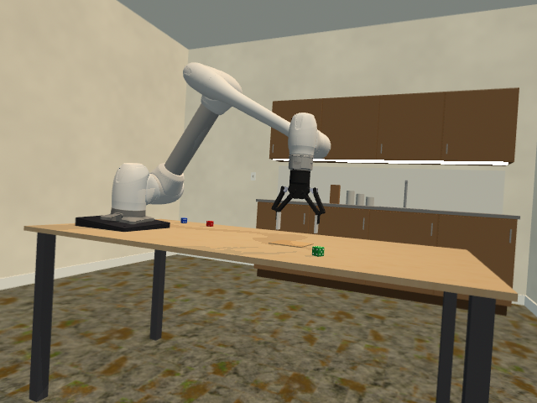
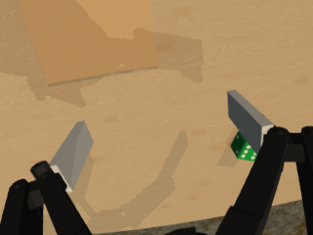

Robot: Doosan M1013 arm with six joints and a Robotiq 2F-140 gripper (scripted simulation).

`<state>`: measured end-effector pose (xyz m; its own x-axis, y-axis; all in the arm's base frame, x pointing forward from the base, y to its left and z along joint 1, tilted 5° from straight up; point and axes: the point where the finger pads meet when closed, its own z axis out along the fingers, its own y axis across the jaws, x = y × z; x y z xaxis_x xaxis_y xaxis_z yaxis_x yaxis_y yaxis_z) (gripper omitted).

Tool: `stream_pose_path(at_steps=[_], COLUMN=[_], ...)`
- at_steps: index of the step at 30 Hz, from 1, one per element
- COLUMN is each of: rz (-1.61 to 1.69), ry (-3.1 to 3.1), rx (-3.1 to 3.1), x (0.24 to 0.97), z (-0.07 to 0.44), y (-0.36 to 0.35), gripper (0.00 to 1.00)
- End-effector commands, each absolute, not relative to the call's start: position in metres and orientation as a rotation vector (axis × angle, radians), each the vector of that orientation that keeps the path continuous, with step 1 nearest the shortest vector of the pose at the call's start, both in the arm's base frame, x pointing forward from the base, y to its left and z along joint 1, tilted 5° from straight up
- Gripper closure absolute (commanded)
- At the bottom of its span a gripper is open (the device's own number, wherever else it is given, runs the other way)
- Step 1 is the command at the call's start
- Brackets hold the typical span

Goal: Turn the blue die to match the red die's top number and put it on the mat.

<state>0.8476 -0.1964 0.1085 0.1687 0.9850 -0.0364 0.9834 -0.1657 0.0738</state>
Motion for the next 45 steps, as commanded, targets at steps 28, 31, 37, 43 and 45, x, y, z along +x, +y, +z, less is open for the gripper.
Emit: stream_pose_path(at_steps=[28,31,37,43,45], rz=[0.032,0.032,0.032,0.032,0.032], ry=[1.974,1.974,1.974,1.974,1.974], rx=[2.338,2.338,2.338,2.338,2.338], x=[0.647,0.62,0.572,0.544,0.53], z=[0.085,0.082,0.077,0.073,0.072], y=[0.005,0.031,0.079,0.107,0.121], gripper=[0.0,0.0,0.0,0.0,0.0])
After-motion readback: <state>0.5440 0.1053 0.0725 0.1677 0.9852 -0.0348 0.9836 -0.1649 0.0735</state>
